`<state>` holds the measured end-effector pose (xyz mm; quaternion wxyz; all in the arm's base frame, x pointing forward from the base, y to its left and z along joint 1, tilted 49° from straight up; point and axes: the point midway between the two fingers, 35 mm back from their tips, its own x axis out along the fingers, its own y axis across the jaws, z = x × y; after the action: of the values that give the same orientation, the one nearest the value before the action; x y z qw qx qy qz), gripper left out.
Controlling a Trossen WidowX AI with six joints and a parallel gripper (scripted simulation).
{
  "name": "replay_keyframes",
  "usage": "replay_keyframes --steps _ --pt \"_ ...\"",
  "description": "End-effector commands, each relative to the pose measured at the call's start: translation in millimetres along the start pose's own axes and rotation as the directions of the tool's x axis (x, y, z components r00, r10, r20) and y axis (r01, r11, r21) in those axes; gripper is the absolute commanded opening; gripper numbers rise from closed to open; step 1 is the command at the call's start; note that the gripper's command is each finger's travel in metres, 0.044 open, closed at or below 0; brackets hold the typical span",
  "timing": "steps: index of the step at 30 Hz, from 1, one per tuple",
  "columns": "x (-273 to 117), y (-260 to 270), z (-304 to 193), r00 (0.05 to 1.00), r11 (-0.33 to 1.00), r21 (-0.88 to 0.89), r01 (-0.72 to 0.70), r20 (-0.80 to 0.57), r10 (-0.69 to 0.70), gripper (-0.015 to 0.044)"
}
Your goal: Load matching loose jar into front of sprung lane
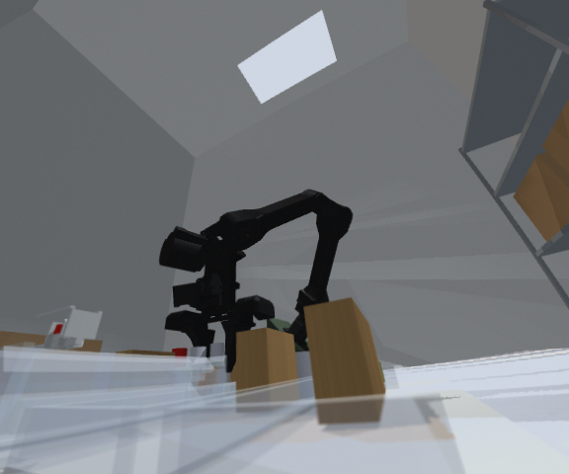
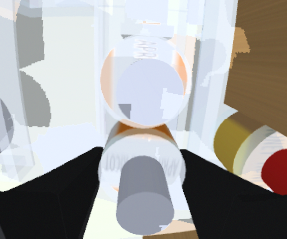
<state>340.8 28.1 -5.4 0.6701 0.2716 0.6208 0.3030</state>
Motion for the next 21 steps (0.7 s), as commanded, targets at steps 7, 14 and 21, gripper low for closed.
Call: replay_keyframes --steps 7,14,21 --pt "3.0 1.6 3.1 1.000 1.000 -0.009 -0.008 0.013 0.009 0.0000" --pt "5.1 1.6 2.8 1.000 1.000 -0.009 -0.009 0.013 0.009 0.0000" --pt "7.1 1.7 2.4 1.000 1.000 -0.009 -0.009 0.013 0.009 0.0000"
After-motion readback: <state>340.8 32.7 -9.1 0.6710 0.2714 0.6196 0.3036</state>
